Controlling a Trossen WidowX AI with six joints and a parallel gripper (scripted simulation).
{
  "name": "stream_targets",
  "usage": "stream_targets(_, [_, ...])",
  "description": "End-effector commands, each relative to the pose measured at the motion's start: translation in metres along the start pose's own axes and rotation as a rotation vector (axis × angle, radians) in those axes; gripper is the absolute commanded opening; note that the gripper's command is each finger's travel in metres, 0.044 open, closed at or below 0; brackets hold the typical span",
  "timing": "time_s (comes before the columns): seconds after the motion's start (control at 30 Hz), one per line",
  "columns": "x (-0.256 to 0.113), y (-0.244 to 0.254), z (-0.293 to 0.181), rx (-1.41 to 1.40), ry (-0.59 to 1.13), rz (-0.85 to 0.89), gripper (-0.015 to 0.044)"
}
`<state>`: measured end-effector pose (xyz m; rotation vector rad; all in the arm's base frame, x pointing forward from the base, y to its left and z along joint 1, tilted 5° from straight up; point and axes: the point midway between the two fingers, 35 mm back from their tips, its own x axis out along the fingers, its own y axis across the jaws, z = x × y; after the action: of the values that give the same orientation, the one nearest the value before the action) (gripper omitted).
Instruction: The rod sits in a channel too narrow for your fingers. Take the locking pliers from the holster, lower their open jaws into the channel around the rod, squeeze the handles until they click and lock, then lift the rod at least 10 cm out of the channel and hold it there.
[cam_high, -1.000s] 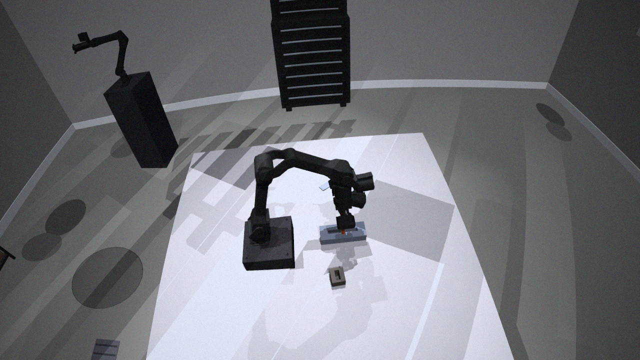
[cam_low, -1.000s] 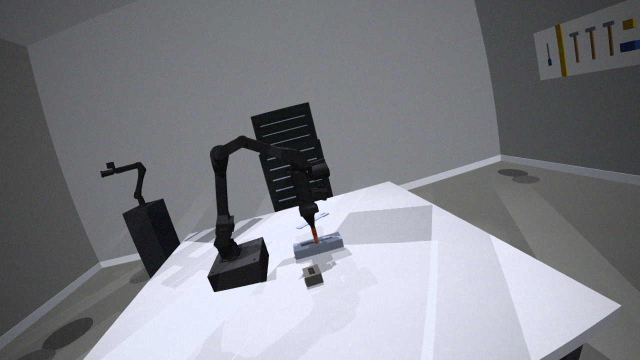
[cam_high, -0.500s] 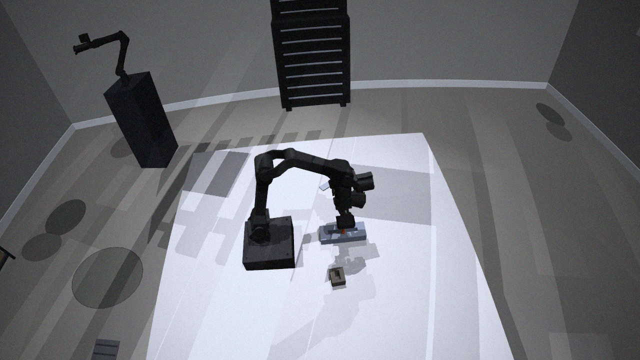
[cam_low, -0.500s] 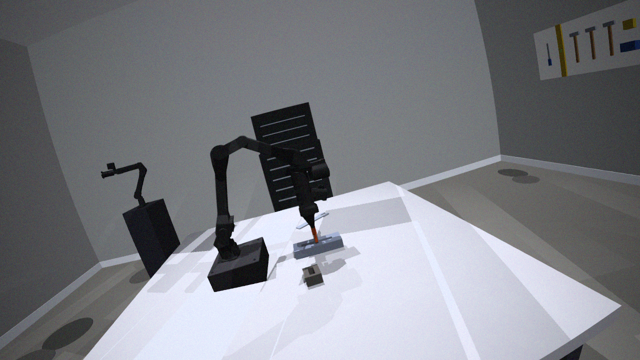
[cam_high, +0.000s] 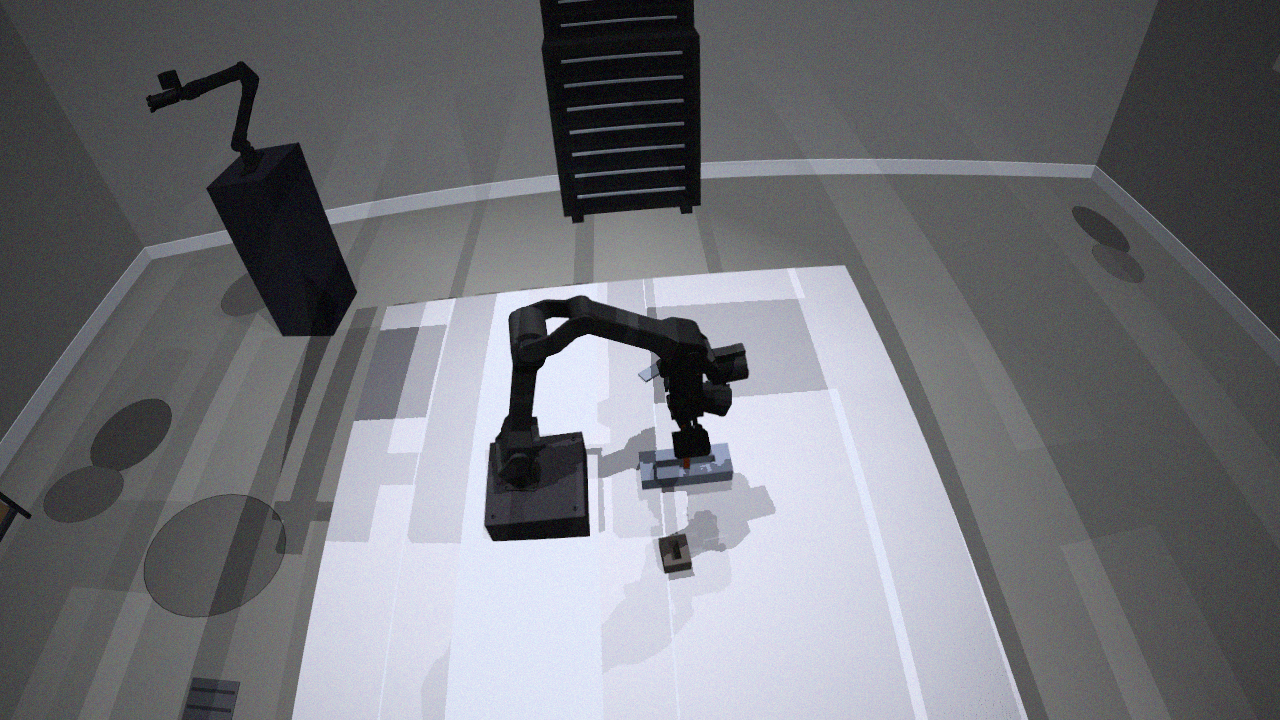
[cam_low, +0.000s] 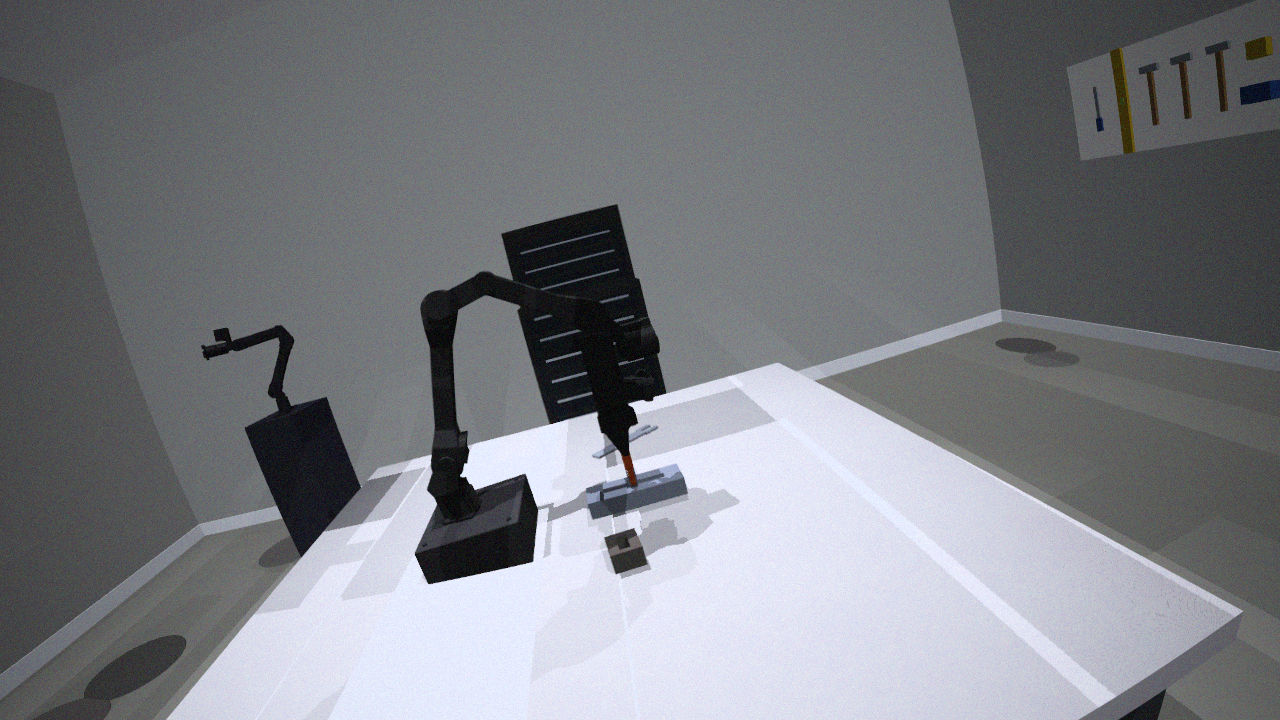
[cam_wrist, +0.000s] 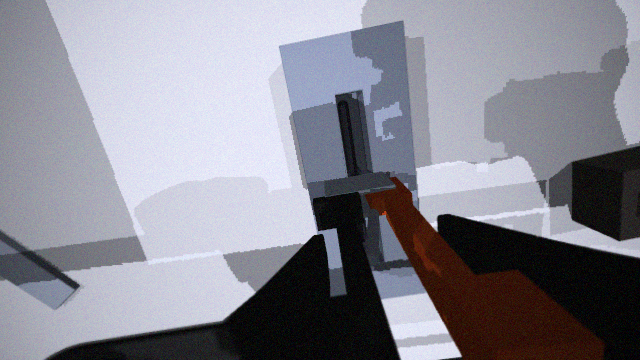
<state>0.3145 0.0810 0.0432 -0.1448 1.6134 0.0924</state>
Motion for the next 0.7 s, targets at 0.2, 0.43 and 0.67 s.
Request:
stream_targets(0.2, [0.0, 0.0, 0.001, 0.005, -0.002, 0.001, 0.0101])
stream_targets(0.43, [-0.003, 0.001, 0.001, 0.005, -0.002, 0.0, 0.0101])
stream_targets(0.67, [-0.01, 0.003, 0.001, 0.003, -0.001, -0.001, 0.0101])
